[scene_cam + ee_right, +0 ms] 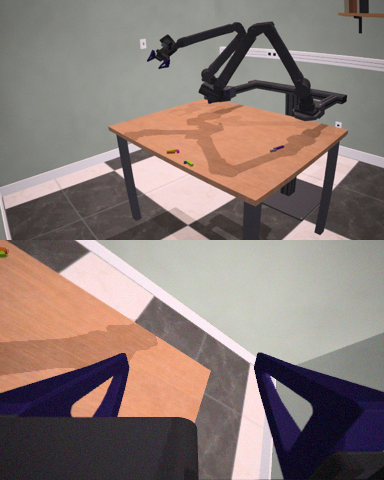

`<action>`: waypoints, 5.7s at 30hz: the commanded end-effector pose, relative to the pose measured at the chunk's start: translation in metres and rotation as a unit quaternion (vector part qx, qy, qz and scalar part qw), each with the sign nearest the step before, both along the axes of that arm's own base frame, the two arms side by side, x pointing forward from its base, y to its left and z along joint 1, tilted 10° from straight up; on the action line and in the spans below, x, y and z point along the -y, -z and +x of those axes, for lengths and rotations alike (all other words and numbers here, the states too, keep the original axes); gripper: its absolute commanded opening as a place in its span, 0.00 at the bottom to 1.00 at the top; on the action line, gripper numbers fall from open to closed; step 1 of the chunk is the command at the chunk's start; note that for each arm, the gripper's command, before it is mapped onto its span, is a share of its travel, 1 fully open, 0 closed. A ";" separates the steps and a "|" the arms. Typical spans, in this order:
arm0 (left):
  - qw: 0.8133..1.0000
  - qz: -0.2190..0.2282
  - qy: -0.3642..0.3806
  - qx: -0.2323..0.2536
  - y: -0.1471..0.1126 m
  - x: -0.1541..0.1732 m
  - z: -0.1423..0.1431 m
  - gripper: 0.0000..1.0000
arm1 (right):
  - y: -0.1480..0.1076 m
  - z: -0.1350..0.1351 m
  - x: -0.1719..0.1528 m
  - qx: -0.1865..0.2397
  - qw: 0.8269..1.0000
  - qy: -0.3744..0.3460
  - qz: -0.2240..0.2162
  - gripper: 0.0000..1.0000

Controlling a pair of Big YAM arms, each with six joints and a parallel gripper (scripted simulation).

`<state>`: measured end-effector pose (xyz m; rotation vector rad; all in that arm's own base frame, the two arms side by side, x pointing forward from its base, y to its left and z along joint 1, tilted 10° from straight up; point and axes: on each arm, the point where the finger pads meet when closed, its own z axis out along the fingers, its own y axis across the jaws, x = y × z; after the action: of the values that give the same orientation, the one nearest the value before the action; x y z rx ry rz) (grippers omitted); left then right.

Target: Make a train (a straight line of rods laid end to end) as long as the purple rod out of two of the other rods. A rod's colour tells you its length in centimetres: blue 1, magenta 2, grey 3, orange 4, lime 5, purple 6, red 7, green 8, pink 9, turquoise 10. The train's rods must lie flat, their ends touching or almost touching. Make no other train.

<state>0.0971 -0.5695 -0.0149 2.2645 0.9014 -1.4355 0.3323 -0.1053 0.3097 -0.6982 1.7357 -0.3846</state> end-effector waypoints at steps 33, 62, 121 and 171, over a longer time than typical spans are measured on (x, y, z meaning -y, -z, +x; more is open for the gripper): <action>0.990 -0.003 -0.135 0.030 -0.036 -0.020 0.128 1.00 | -0.021 0.003 0.002 0.017 1.000 0.000 -0.012 1.00; 0.867 0.008 -0.491 0.087 -0.129 -0.219 0.416 1.00 | -0.021 0.003 0.002 0.017 1.000 0.000 -0.012 1.00; -0.095 -0.037 -0.976 0.190 -0.451 -1.077 0.183 1.00 | -0.021 0.003 0.002 0.017 1.000 0.000 -0.012 1.00; -0.413 -0.076 -0.872 0.250 -0.546 -1.092 -0.102 1.00 | -0.021 0.003 0.002 0.017 1.000 0.000 -0.012 1.00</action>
<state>0.0043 0.5278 0.5151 2.3708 -2.4396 -2.4508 0.3323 -0.1053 0.3097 -0.6982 1.7357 -0.3846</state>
